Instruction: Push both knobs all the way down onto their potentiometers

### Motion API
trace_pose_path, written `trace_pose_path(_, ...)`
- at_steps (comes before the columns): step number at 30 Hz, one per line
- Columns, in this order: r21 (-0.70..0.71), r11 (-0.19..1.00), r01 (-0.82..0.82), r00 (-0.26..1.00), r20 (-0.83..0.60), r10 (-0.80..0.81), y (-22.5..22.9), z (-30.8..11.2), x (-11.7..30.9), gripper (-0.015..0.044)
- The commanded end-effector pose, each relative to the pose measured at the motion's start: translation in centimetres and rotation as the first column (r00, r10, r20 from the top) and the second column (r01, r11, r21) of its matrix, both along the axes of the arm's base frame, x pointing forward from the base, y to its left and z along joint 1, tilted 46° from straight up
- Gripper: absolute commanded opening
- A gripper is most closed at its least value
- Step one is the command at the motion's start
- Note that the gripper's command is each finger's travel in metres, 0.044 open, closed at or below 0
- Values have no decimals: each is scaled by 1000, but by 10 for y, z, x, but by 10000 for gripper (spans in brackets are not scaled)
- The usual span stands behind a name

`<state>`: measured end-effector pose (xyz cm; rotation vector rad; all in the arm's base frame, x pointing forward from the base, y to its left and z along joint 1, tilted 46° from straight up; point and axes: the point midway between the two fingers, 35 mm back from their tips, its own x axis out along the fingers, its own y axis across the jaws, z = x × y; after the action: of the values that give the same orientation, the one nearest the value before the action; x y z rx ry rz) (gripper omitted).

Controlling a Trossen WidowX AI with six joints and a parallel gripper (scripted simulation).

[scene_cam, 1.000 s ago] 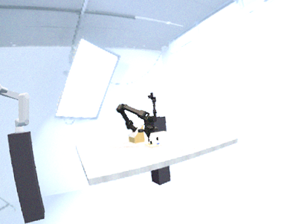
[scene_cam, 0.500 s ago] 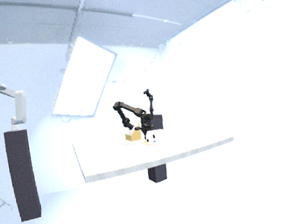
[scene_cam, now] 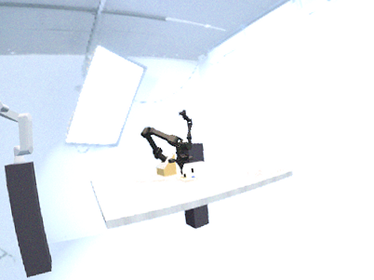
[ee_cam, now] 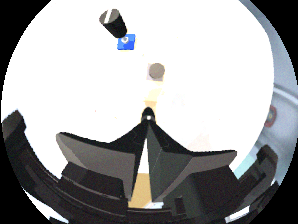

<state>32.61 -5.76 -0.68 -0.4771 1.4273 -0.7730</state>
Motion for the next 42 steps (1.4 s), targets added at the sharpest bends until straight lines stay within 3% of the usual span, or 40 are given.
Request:
trace_pose_path(1, -2, 1000, 7, 1000, 3, -7, -5, -2, 1, 0)
trace_pose_path(42, -2, 1000, 7, 1000, 3, -7, -7, -5, 0, 0)
